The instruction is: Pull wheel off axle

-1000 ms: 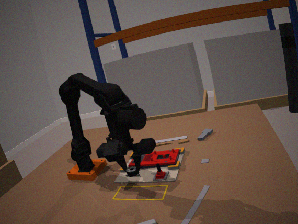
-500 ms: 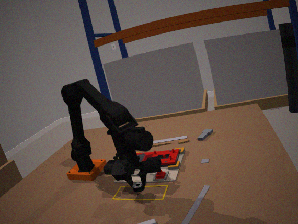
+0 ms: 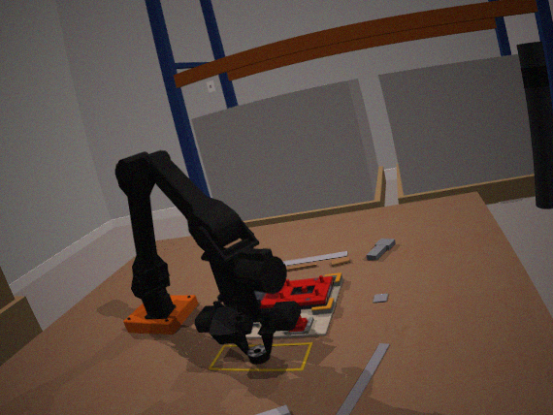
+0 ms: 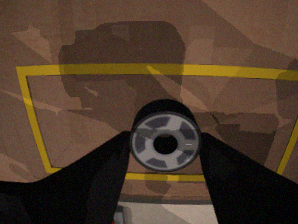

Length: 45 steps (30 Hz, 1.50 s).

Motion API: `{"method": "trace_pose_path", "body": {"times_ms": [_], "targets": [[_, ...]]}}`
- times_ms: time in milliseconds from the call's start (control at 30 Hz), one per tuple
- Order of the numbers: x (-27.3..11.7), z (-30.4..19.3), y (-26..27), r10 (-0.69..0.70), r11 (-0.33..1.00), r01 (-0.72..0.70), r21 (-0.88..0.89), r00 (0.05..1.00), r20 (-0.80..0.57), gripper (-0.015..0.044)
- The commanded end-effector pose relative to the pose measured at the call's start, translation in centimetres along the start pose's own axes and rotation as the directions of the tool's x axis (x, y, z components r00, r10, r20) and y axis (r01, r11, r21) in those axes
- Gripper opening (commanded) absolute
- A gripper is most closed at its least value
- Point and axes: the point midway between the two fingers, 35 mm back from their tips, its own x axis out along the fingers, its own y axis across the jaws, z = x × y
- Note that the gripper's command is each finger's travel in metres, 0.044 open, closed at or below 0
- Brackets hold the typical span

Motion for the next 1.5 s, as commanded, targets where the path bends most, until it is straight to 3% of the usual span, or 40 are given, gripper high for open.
{"method": "trace_pose_path", "body": {"times_ms": [0, 67, 233, 367, 567, 733, 1467], "targets": [[0.0, 0.0, 0.0, -0.001, 1.000, 0.001, 0.000, 1.000, 0.000, 0.0262], [-0.8, 0.0, 0.1, 0.000, 1.000, 0.000, 0.000, 1.000, 0.000, 0.0300], [-5.3, 0.0, 0.1, 0.002, 1.000, -0.002, 0.003, 1.000, 0.000, 0.0300], [-6.0, 0.0, 0.0, 0.002, 1.000, -0.002, 0.003, 1.000, -0.001, 0.0300], [-8.2, -1.7, -4.0, -0.001, 1.000, 0.001, 0.004, 1.000, -0.001, 0.0440], [-10.3, -3.5, -8.0, -0.005, 1.000, 0.005, 0.003, 1.000, -0.003, 0.0440], [-10.4, -3.6, -8.2, -0.006, 1.000, 0.006, 0.003, 1.000, -0.004, 0.0440]]}}
